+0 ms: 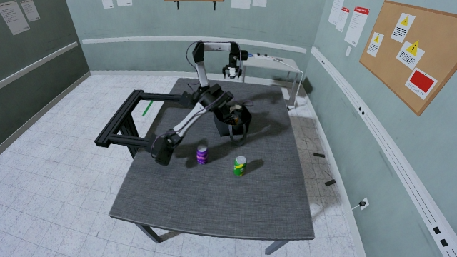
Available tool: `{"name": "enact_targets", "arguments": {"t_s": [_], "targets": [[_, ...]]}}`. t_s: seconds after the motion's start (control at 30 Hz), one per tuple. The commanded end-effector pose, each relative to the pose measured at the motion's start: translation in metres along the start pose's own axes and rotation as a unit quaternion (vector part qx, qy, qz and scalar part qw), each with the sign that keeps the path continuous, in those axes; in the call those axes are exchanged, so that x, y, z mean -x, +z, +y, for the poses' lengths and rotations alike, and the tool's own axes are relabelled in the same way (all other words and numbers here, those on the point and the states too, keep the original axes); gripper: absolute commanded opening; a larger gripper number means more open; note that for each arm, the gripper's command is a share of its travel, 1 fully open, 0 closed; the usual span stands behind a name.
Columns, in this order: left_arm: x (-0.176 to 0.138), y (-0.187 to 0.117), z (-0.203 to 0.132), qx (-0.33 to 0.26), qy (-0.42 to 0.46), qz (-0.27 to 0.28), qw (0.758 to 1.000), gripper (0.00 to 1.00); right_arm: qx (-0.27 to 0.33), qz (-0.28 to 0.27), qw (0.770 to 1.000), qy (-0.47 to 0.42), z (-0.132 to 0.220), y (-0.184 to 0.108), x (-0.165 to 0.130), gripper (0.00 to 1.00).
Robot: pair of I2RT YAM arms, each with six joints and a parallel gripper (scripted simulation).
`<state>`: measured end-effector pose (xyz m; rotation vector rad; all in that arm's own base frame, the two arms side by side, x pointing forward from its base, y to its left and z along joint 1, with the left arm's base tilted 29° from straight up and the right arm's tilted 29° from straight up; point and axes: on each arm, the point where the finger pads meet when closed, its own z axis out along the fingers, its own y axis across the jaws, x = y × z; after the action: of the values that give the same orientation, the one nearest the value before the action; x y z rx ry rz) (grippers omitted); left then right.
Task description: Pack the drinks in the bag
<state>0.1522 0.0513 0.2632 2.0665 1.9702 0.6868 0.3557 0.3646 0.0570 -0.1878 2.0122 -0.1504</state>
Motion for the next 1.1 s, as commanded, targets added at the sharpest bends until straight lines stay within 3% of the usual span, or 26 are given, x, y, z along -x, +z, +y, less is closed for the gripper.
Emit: {"name": "enact_targets", "arguments": {"t_s": [0.0, 0.9, 0.93, 1.07], "targets": [[0.000, 0.001, 0.003, 0.006, -0.001, 0.003, 1.000, 1.00, 0.011, -0.025, 0.999, 0.021, 0.008, -0.010, 0.020, 0.84], [0.000, 0.001, 0.003, 0.006, -0.001, 0.003, 1.000, 1.00, 0.012, -0.025, 0.999, 0.021, 0.008, -0.010, 0.020, 0.86], [0.000, 0.001, 0.003, 0.006, -0.001, 0.003, 1.000, 1.00, 0.008, -0.015, 1.000, 0.011, 0.005, -0.024, 0.024, 0.86], [0.000, 0.001, 0.003, 0.006, -0.001, 0.003, 1.000, 1.00, 0.009, -0.017, 1.000, 0.013, 0.006, -0.036, 0.034, 0.86]]}}
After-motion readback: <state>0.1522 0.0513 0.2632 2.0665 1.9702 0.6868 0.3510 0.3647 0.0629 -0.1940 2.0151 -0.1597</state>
